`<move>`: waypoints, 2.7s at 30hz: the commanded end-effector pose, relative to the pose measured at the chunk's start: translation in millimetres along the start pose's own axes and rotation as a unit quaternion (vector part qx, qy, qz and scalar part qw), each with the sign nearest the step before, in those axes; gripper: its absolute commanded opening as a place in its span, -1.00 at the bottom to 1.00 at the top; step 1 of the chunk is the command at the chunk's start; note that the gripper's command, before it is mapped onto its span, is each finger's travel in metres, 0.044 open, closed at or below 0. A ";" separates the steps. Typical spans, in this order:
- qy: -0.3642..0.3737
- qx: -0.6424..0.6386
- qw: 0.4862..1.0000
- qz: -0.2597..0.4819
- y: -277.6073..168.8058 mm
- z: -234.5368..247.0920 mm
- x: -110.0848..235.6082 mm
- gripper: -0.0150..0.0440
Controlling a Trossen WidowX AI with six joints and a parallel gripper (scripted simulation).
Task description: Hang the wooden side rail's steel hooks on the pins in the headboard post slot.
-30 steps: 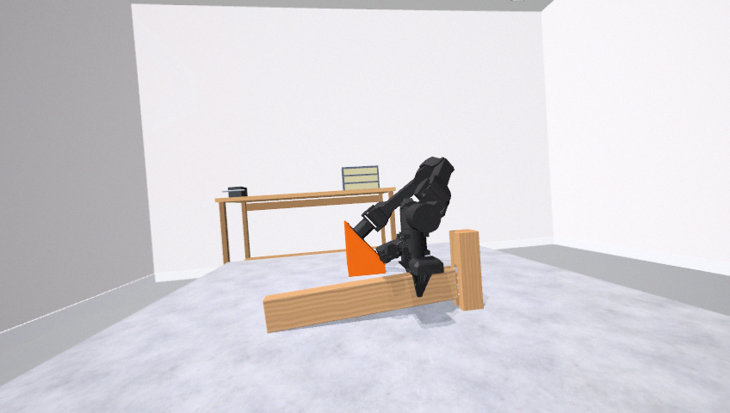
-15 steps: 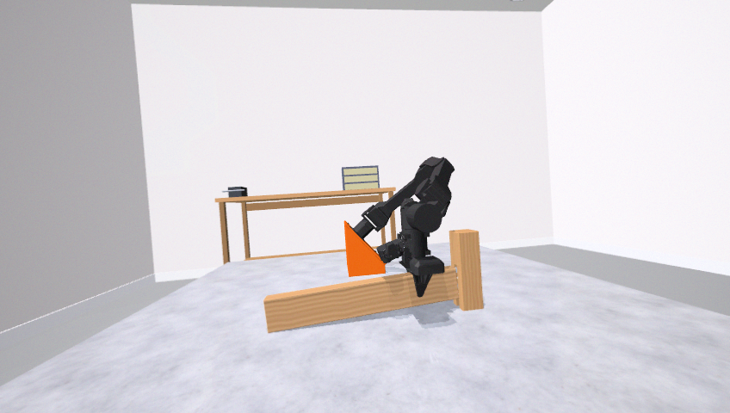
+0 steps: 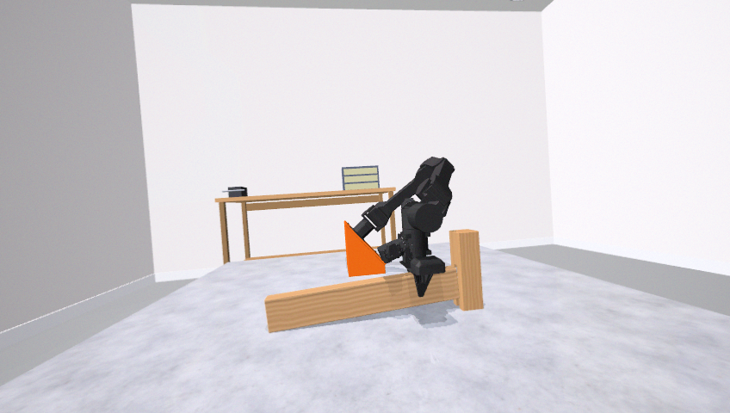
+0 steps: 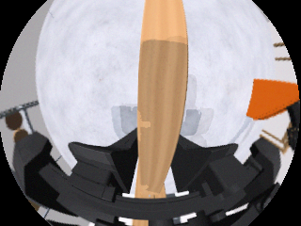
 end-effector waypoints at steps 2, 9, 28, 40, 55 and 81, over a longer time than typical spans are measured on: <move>0.006 0.001 1.000 0.001 -1.9 1.5 4.0 -0.49; 0.006 0.001 1.000 0.001 -1.9 1.5 2.9 -0.49; 0.006 0.001 1.000 0.001 -1.9 1.5 -0.3 -0.49; 0.006 0.001 1.000 0.001 -1.9 1.6 -2.3 -0.49; 0.006 0.001 1.000 0.001 -2.0 1.6 -4.8 -0.49; 0.006 0.001 1.000 0.001 -2.0 1.6 -9.1 -0.49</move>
Point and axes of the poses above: the point midway between the two fingers, 35 mm back from their tips, its own x axis back along the fingers, its own z axis across the jaws, y = z × x, the point moved 5 cm from there along x, back along the fingers, and after that the axes turned 3 degrees about x, right-handed, at the moved point
